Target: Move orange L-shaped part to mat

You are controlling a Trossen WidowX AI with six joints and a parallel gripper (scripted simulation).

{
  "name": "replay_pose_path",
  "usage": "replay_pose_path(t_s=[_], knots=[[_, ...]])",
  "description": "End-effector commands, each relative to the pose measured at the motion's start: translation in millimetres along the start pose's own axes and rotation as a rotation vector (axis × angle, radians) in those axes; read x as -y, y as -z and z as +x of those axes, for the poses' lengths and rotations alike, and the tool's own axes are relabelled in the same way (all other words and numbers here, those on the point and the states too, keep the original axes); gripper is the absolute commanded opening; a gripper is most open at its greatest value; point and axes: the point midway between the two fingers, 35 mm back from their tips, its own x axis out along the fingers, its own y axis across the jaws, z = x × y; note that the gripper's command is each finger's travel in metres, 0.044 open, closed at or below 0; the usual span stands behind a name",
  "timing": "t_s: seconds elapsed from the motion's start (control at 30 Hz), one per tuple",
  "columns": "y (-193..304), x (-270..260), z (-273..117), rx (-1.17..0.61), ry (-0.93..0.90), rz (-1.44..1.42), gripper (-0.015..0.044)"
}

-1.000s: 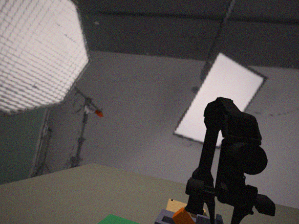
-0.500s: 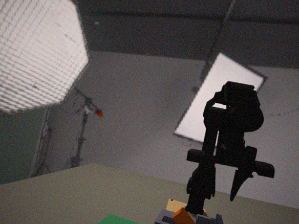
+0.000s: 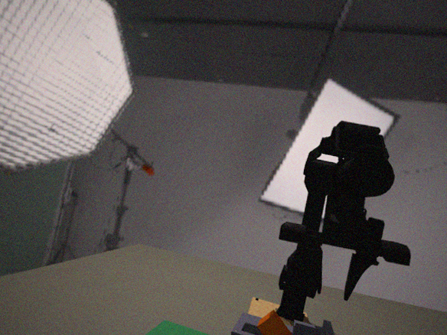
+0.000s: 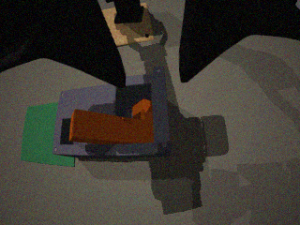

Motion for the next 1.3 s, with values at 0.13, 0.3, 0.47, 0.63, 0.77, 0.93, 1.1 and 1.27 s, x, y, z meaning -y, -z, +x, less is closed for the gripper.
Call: replay_pose_path(t_s=[0.13,0.3,0.47,0.63,0.77,0.93,1.1,1.27], knots=[[0,0,0,0.0,0.0,0.0,0.018],[0,0,0,0.0,0.0,0.0,0.018],[-3,9,0,0.001,0.001,-0.198,0.028],[-7,29,-1,0.002,0.004,-0.61,0.028],[-10,45,-2,0.003,0.007,-0.947,0.028],[-12,65,-3,0.002,0.011,-1.333,0.028],[-13,75,-4,0.001,0.013,-1.541,0.028],[-13,76,-4,0.001,0.013,-1.576,0.028]])
